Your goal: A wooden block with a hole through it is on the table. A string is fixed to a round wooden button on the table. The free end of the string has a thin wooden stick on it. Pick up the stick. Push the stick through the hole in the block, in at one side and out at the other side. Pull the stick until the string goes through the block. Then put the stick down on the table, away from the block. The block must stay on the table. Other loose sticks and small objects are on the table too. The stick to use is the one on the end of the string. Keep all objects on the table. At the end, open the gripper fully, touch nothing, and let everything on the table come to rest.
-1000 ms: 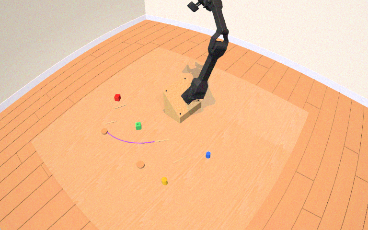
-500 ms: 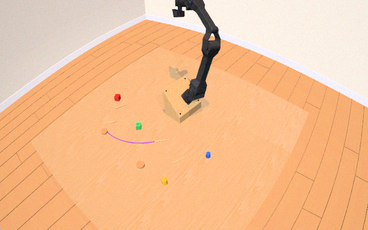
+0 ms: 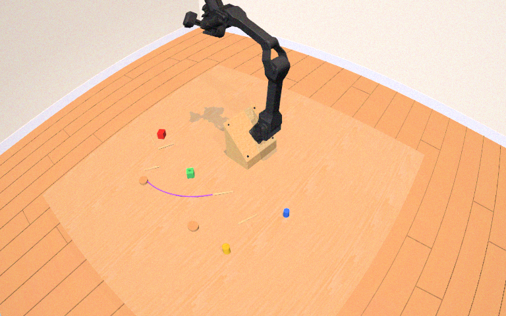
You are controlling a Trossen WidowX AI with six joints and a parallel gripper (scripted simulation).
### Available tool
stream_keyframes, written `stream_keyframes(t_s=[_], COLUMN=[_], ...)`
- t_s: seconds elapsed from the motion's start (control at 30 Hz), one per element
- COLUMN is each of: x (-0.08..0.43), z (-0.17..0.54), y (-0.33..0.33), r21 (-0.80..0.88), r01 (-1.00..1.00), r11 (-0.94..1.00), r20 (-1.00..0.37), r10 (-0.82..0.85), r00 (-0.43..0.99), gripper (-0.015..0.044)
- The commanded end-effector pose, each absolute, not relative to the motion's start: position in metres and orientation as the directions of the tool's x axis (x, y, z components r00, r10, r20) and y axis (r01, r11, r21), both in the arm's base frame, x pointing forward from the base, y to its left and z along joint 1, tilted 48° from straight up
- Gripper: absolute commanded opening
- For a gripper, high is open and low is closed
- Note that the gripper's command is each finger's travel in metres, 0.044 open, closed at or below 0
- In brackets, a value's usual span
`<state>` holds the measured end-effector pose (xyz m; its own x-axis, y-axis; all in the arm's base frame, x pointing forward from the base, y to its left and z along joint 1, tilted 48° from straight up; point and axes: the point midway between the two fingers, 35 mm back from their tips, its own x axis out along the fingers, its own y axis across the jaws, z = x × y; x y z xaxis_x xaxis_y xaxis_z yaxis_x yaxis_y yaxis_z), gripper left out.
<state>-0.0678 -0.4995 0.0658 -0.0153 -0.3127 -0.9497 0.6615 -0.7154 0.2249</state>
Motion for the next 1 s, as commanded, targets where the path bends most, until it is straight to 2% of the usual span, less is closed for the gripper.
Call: stream_keyframes(t_s=[0.0,0.2,0.4,0.57,0.7,0.83,0.97], x=[-0.002,0.069,0.131,0.173,0.203,0.228,0.248], z=[0.035,0.01,-0.012,-0.027,-0.038,-0.046,-0.053], y=[-0.482,-0.452,-0.408,-0.364,-0.326,-0.286,-0.245], r21=[0.178,0.191,0.241,0.3,0.354,0.395,0.408], r01=[0.893,0.981,0.848,0.591,0.323,0.029,-0.265], r11=[-0.412,0.038,0.472,0.749,0.877,0.918,0.874], r20=[-0.972,-0.977,-0.968,-0.949,-0.924,-0.889,-0.848], r10=[-0.214,-0.093,0.049,0.174,0.275,0.374,0.47], r00=[0.095,0.194,0.248,0.261,0.267,0.263,0.246], gripper=[0.044,0.044,0.044,0.044,0.044,0.044,0.044])
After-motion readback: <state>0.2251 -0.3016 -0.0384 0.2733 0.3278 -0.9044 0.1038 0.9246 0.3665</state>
